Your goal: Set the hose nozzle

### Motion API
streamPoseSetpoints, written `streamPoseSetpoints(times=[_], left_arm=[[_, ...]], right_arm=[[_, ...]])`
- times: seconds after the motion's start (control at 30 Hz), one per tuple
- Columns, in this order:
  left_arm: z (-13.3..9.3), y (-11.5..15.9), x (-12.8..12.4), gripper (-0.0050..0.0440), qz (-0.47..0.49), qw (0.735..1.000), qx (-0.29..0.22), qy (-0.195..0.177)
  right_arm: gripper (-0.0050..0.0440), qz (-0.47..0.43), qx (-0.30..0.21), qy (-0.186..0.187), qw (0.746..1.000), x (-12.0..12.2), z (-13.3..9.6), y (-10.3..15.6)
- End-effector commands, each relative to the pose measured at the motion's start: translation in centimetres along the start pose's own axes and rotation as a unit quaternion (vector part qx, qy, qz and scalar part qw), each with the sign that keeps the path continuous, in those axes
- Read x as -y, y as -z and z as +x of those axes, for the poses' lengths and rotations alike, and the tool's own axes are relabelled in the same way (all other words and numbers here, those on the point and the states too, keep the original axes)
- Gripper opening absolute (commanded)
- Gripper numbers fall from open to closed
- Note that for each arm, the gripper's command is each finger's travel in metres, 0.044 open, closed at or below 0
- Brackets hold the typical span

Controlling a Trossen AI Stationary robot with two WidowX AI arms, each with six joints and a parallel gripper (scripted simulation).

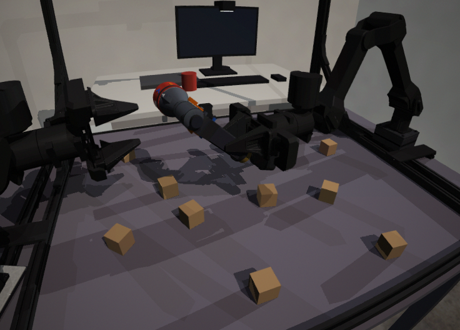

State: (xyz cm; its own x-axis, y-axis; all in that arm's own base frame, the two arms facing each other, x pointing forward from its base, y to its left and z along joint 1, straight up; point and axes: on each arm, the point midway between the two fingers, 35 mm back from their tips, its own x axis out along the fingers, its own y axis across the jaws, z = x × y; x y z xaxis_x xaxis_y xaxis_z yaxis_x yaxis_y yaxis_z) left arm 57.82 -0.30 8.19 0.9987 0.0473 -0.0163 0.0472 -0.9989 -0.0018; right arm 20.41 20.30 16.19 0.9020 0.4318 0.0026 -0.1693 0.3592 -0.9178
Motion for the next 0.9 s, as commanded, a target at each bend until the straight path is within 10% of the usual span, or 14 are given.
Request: streamPoseSetpoints(times=[0.0, 0.87], left_arm=[[0.1, 0.5, 0.0, 0.0000, -0.001, 1.000, -0.008, 0.000], [0.1, 0.5, 0.0, 0.0000, -0.001, 1.000, -0.008, 0.000]], right_arm=[[0.0400, -0.047, -0.001, -0.001, 0.999, -0.1, -0.7, 0.1], [0.0400, -0.219, -0.001, -0.001, 0.976, -0.5, -2.9, 0.2]])
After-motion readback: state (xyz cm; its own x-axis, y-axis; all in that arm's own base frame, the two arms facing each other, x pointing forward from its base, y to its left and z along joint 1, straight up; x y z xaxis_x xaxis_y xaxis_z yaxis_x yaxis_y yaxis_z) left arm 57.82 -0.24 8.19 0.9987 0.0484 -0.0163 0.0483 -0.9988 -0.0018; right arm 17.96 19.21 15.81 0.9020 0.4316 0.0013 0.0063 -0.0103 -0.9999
